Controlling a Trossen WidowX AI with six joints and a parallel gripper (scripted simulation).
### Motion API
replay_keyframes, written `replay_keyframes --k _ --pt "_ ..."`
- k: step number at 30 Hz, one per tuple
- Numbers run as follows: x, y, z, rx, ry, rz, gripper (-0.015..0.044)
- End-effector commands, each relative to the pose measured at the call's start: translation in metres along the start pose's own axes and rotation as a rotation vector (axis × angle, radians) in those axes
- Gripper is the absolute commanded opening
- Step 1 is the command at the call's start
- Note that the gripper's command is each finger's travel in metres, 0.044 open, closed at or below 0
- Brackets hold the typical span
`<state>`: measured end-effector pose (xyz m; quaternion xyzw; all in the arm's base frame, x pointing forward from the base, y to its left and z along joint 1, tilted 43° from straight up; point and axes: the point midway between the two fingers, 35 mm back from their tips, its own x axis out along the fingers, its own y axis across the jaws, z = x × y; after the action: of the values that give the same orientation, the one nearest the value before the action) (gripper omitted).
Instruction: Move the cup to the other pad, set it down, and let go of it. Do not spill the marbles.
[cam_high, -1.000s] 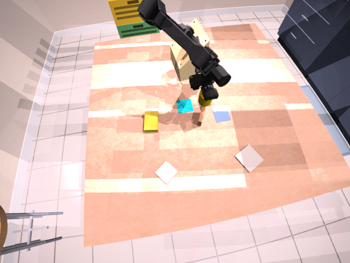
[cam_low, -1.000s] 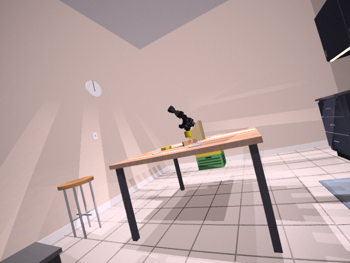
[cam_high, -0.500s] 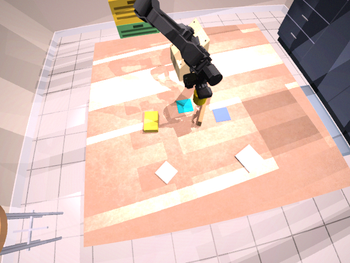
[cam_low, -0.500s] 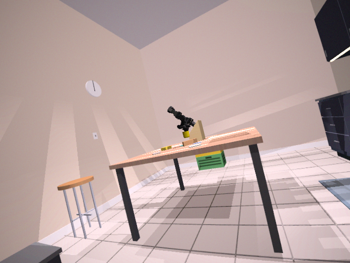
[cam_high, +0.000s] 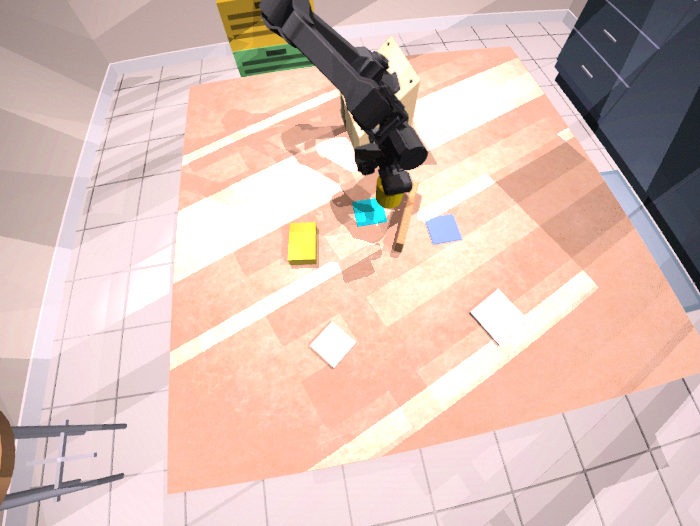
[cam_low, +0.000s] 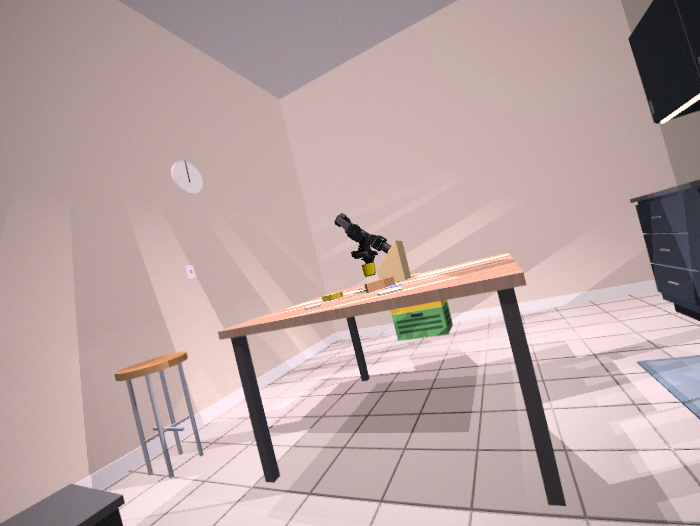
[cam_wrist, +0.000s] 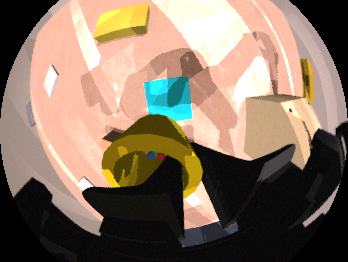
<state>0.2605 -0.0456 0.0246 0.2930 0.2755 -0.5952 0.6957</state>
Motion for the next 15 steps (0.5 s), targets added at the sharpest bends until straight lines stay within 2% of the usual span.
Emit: replay_keyframes --k 1,15 --pt "0.001 -0.005 0.006 -0.003 -0.006 -0.001 0.0000" --pt "0.001 -0.016 0.027 -0.004 -0.007 -0.002 0.0000"
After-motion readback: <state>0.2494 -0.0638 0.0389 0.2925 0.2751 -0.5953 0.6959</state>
